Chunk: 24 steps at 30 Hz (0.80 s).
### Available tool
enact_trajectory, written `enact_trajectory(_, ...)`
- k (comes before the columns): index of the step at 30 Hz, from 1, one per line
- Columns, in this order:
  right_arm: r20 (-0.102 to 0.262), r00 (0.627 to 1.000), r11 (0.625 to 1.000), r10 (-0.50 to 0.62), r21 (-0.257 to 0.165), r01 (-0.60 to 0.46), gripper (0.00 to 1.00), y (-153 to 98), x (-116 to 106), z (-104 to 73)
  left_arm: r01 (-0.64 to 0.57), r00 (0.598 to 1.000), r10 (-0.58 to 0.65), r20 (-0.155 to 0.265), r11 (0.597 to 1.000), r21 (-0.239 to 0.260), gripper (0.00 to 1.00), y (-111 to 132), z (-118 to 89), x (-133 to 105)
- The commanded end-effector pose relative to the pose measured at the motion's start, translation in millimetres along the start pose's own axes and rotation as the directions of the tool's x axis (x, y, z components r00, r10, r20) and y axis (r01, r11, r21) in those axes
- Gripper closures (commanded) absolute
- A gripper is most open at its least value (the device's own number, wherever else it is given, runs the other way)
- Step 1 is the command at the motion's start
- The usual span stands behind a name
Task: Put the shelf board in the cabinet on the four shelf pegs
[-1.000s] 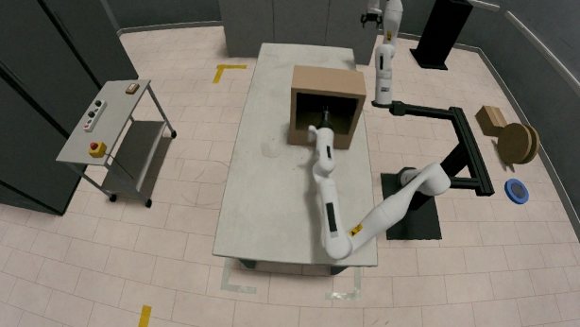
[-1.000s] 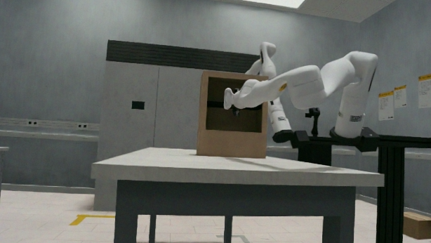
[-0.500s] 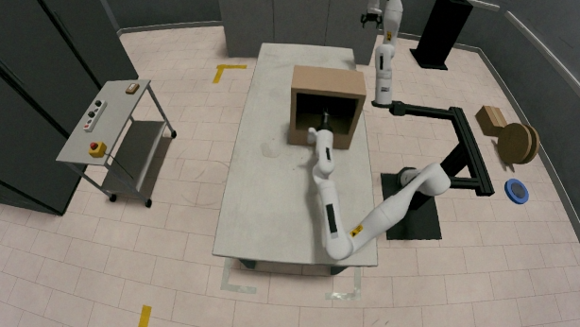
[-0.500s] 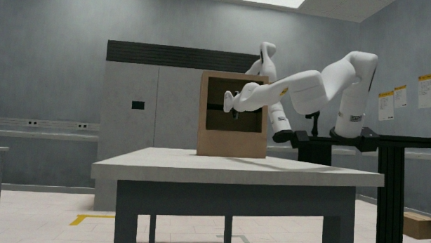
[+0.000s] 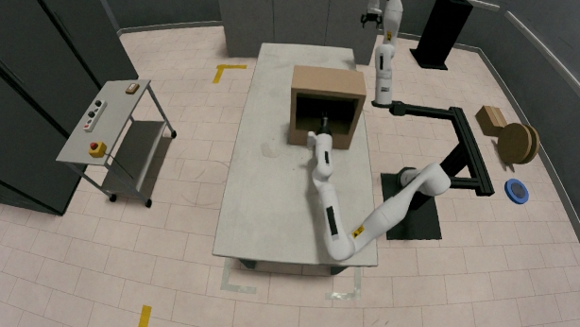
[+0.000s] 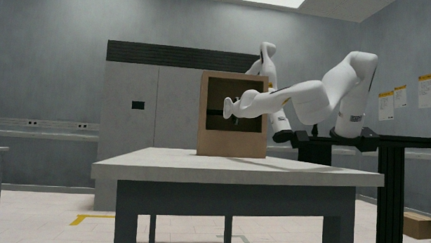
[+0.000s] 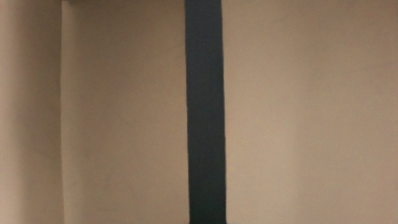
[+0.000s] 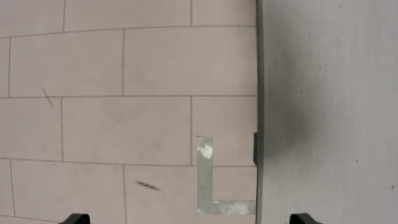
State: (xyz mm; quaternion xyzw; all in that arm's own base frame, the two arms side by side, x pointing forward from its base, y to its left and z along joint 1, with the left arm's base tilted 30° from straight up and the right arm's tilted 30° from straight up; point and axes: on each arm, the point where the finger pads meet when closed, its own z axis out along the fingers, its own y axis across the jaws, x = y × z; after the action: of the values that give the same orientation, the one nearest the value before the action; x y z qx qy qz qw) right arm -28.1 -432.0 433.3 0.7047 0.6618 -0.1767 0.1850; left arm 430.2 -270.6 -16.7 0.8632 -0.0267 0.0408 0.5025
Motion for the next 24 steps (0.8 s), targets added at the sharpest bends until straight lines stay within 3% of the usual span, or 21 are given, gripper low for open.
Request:
enact_trajectory(1,0.001,1.000,1.000,0.000,0.000,0.000,0.002,0,0,-0.5,-0.002,1.000,0.002,0.001,1.000,-0.001,0.806,-8,0,0)
enact_trajectory(24,0.001,1.000,1.000,0.000,0.000,0.000,0.002,0,0,-0.5,-0.002,1.000,0.002,0.001,1.000,-0.001,0.806,-31,0,0)
